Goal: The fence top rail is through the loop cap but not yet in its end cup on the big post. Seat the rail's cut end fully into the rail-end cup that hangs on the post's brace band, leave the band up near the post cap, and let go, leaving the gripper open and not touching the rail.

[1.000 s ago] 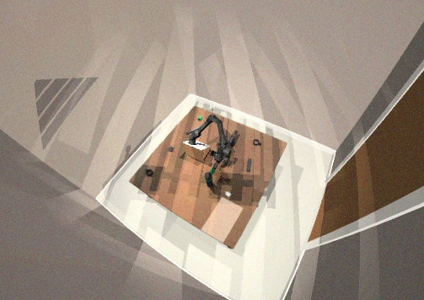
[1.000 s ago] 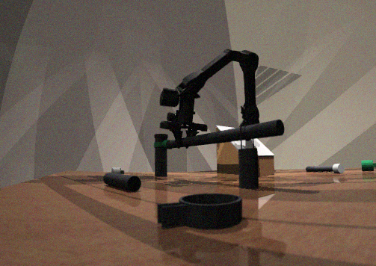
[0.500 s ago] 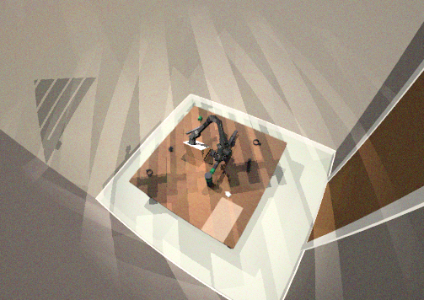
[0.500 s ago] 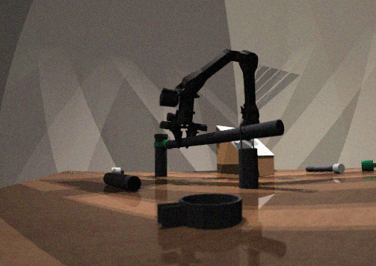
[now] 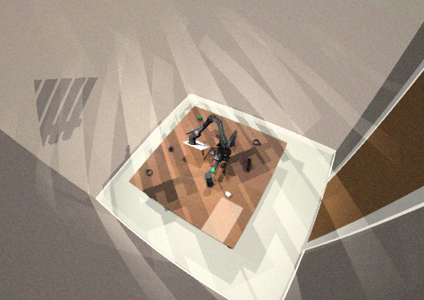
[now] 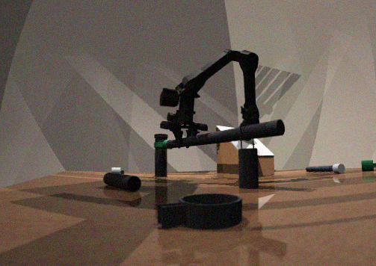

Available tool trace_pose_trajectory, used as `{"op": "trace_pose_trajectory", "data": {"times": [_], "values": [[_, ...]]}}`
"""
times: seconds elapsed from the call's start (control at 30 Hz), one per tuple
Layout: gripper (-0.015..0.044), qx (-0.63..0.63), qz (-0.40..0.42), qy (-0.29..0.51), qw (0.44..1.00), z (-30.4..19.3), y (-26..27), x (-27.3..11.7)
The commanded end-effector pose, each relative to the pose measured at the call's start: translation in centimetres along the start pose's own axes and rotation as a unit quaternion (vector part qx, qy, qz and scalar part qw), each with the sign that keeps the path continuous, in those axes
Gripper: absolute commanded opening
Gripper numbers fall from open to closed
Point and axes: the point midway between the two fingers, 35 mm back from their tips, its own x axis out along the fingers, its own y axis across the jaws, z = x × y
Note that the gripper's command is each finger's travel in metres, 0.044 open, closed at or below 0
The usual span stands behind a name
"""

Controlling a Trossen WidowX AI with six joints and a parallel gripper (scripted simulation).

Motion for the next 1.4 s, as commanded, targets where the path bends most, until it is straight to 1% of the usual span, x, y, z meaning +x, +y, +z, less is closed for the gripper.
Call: {"op": "trace_pose_trajectory", "data": {"times": [0.0,1.37], "values": [[0.0,-0.001,0.002,0.002,1.0,-0.3,0.1,-0.4],[0.0,-0.001,0.002,0.002,1.0,-1.6,0.8,-1.6]]}}
